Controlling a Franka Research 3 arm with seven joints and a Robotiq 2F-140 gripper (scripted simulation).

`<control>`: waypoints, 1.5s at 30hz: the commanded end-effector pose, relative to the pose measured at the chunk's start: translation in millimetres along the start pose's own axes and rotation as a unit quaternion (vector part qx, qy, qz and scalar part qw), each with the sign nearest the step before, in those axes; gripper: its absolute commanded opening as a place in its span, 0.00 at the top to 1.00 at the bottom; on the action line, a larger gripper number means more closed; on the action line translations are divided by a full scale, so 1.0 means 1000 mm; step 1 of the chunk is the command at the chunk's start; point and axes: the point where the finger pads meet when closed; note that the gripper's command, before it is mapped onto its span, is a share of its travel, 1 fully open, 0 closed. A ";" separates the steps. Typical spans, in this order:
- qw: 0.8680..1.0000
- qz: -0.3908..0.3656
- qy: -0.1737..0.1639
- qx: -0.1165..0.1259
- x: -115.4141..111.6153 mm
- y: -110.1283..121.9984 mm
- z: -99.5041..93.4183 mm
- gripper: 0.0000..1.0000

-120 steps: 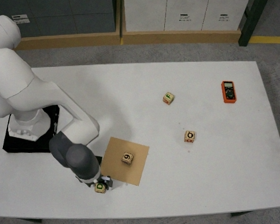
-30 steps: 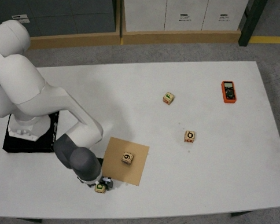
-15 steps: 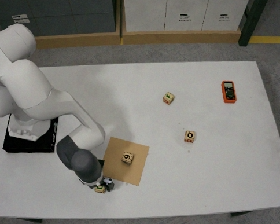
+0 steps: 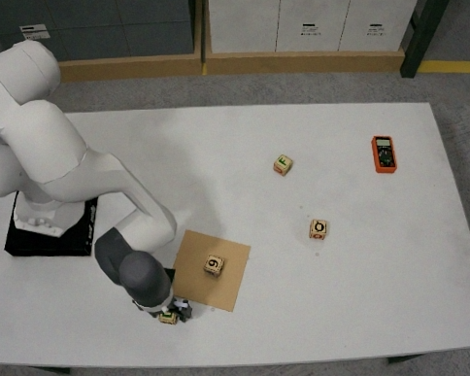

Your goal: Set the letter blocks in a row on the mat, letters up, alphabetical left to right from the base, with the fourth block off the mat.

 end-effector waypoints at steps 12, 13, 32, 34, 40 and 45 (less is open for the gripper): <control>1.000 -0.003 -0.001 -0.001 -0.001 0.001 0.000 0.45; 1.000 -0.003 -0.001 -0.001 -0.001 0.001 0.000 0.45; 1.000 -0.003 -0.001 -0.001 -0.001 0.001 0.000 0.56; 1.000 -0.003 -0.001 -0.001 -0.001 0.001 0.000 0.56; 1.000 -0.003 -0.001 -0.001 -0.001 0.001 0.000 0.67; 1.000 -0.003 -0.001 -0.001 -0.001 0.001 0.000 0.67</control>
Point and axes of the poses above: the point where the finger pads meet when closed, its own z axis out along the fingers, its own y axis across the jaws, x = y × z, and after that the axes turned 5 degrees about -z, right-handed
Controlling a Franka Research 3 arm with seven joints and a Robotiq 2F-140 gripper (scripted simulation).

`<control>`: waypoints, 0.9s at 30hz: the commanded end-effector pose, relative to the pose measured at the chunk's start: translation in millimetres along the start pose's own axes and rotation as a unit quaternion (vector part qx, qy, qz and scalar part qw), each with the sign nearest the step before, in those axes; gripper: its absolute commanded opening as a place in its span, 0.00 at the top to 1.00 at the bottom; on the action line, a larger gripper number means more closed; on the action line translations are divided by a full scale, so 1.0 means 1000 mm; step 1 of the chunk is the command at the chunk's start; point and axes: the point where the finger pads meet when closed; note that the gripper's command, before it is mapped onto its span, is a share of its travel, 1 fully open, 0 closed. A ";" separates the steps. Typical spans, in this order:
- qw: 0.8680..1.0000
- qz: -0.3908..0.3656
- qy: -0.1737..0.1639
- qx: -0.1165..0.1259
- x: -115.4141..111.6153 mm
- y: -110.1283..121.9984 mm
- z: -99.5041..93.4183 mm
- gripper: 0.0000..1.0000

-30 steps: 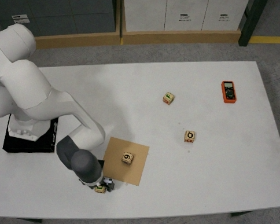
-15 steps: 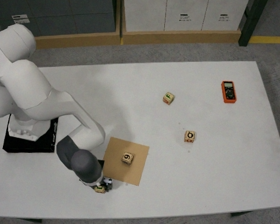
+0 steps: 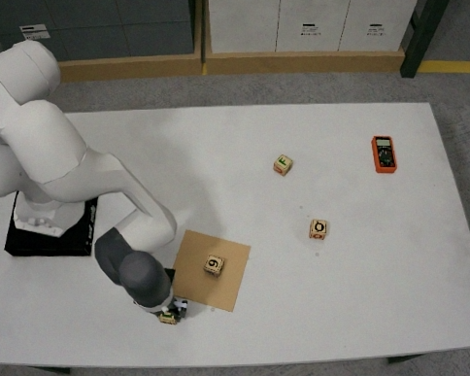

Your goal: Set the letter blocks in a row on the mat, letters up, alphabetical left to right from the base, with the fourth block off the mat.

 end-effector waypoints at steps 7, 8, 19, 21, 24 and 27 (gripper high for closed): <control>1.000 -0.002 -0.001 -0.001 -0.001 0.001 0.000 0.67; 1.000 -0.002 -0.001 -0.001 -0.001 0.001 0.000 0.67; 1.000 -0.002 -0.001 -0.001 -0.001 0.001 0.000 0.67; 1.000 -0.002 -0.001 -0.001 -0.001 0.001 0.000 0.67; 1.000 -0.002 -0.001 -0.001 -0.001 0.001 0.000 0.67; 1.000 -0.002 -0.001 -0.001 -0.001 0.001 -0.003 0.67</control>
Point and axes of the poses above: the point where the finger pads meet when closed, its own z axis out along the fingers, its own y axis across the jaws, x = y × z, and after that the axes turned 5 degrees about -z, right-handed
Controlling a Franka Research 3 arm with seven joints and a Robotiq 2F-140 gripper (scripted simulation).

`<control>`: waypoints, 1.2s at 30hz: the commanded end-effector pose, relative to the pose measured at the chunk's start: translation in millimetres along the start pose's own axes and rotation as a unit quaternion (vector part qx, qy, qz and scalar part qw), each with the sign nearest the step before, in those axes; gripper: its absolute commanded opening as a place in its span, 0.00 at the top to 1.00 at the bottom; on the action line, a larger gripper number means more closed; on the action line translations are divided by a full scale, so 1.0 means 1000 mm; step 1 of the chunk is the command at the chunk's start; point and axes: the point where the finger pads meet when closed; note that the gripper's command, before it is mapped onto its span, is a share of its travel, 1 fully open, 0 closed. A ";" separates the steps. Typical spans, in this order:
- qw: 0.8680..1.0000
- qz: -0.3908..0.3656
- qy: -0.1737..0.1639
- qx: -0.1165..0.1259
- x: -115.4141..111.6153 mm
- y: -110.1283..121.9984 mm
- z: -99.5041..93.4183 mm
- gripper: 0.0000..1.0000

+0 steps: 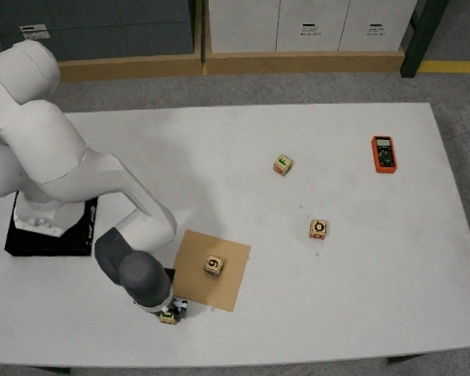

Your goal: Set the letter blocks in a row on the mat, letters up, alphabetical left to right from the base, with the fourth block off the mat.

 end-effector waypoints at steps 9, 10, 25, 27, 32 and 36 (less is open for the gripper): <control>1.000 -0.001 -0.001 -0.001 -0.001 0.001 -0.039 0.67; 1.000 -0.001 -0.001 -0.001 -0.001 0.001 -0.047 0.67; 1.000 -0.001 -0.001 -0.001 -0.001 0.001 -0.100 0.67; 1.000 -0.001 -0.001 -0.001 -0.001 0.001 -0.100 0.67; 1.000 -0.005 -0.001 -0.001 0.000 0.001 -0.100 0.67; 0.997 -0.072 -0.001 -0.001 0.008 0.008 -0.100 0.67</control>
Point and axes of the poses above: the point where the finger pads meet when closed, its own z axis out along the fingers, its own y axis across the jaws, x = y × z, and after that the axes turned 5 degrees about -z, right-handed
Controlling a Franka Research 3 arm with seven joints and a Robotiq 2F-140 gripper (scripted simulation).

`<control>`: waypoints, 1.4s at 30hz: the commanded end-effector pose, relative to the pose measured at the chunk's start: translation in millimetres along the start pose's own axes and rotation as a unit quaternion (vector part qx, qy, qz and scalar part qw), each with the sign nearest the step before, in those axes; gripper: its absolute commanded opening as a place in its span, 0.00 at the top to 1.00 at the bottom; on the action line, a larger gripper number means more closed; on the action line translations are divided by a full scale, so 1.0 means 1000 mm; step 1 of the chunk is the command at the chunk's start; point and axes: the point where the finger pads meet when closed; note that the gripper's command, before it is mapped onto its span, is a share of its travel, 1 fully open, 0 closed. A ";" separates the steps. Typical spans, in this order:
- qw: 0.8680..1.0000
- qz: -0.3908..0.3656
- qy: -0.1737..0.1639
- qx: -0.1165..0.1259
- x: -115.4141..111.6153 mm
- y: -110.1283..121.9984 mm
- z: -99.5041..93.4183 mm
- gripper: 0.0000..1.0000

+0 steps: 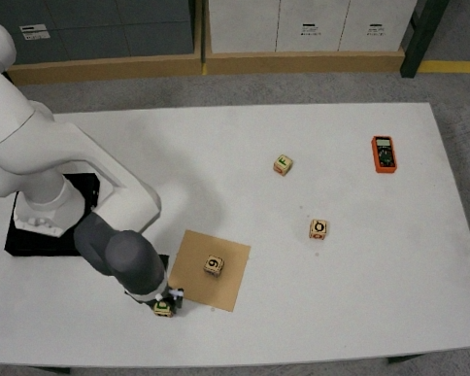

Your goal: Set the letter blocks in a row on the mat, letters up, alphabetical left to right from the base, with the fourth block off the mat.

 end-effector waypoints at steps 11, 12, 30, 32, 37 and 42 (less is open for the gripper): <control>0.989 -0.148 0.000 0.000 0.017 0.017 -0.002 0.67; 0.988 -0.155 0.000 0.000 0.018 0.018 -0.002 0.67; 0.960 -0.279 0.000 0.001 0.034 0.031 -0.002 0.67; 0.956 -0.293 0.000 0.001 0.035 0.033 -0.002 0.67; 0.947 -0.320 0.000 0.001 0.039 0.036 -0.002 0.67; 0.933 -0.359 0.000 0.001 0.044 0.040 -0.003 0.67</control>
Point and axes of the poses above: the point where the finger pads meet when closed, its own z axis out along the fingers, its own y axis across the jaws, x = y × z, and after that the axes turned 5 degrees about -z, right-handed
